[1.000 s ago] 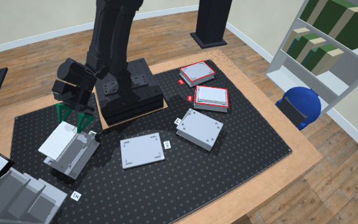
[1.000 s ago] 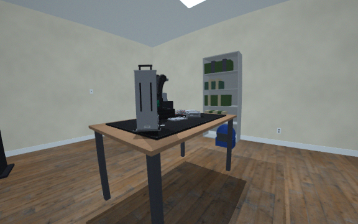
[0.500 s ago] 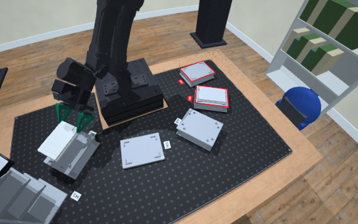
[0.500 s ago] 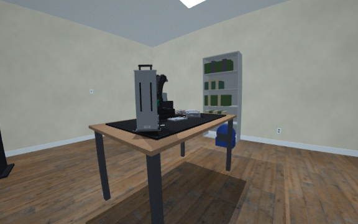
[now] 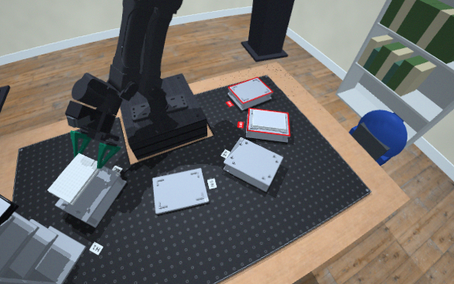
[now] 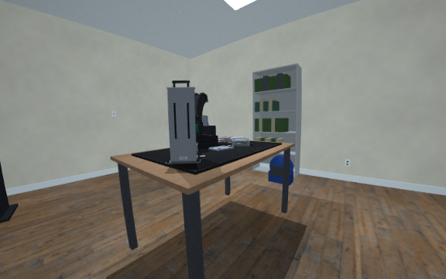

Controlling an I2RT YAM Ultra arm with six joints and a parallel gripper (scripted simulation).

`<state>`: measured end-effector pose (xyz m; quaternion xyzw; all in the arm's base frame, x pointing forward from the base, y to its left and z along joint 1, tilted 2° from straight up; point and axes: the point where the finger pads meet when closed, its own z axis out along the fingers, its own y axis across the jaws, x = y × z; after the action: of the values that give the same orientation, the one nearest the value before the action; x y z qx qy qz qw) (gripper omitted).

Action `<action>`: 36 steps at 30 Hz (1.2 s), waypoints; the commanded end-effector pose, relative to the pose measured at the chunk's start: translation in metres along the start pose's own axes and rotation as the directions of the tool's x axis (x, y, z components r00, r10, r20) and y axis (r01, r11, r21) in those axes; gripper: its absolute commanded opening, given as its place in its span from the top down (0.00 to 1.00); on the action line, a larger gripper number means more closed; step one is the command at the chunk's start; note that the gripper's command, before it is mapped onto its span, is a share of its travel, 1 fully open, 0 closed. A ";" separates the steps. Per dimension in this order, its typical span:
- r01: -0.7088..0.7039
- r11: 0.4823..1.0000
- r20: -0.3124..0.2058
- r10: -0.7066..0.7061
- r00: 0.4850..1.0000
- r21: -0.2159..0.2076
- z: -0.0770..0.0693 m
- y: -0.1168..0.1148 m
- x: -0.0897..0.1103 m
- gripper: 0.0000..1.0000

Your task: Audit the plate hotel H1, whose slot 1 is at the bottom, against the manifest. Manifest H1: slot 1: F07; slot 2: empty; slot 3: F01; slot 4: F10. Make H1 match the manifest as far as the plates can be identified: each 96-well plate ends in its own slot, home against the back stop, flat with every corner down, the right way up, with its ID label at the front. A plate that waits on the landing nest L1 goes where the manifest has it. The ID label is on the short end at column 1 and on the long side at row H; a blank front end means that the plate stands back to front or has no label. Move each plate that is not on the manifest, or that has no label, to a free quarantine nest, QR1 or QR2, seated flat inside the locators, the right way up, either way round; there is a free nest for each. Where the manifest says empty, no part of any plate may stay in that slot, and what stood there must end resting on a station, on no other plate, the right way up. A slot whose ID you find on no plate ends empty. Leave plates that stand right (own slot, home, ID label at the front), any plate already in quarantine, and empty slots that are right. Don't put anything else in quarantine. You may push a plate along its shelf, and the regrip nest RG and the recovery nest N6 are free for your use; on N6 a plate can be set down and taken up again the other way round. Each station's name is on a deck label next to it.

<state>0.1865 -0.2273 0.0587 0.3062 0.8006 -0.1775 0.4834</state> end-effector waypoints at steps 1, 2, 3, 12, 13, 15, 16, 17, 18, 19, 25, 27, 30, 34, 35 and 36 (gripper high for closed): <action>0.007 1.000 0.017 -0.007 1.000 -0.002 0.000 0.000 -0.005 0.14; 0.007 1.000 0.017 -0.007 1.000 -0.002 0.000 0.000 -0.005 0.14; 0.007 1.000 0.017 -0.007 1.000 -0.002 0.000 0.000 -0.005 0.14; 0.007 1.000 0.017 -0.007 1.000 -0.002 0.000 0.000 -0.005 0.14; 0.007 1.000 0.017 -0.007 1.000 -0.002 0.000 0.000 -0.005 0.14; 0.007 1.000 0.017 -0.007 1.000 -0.002 0.000 0.000 -0.005 0.14; 0.007 1.000 0.017 -0.007 1.000 -0.002 0.001 0.000 -0.006 0.14; 0.007 1.000 0.017 -0.007 1.000 -0.002 0.002 0.000 -0.006 0.14; 0.007 1.000 0.017 -0.007 1.000 -0.002 0.003 0.000 -0.007 0.14; 0.007 1.000 0.017 -0.007 1.000 -0.002 0.004 0.000 -0.007 0.14; 0.007 1.000 0.018 -0.007 1.000 -0.002 0.008 0.000 -0.012 0.14; 0.007 1.000 0.018 -0.006 1.000 -0.002 0.009 0.000 -0.014 0.14; 0.007 1.000 0.018 -0.006 1.000 -0.002 0.010 0.000 -0.016 0.14; 0.006 1.000 0.018 -0.006 1.000 -0.002 0.013 0.000 -0.017 0.14; 0.006 1.000 0.018 -0.006 1.000 -0.002 0.014 0.000 -0.018 0.14; 0.006 1.000 0.018 -0.006 1.000 -0.002 0.014 0.000 -0.019 0.14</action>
<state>0.1978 -0.2341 0.0561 0.3070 0.8072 -0.1696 0.4748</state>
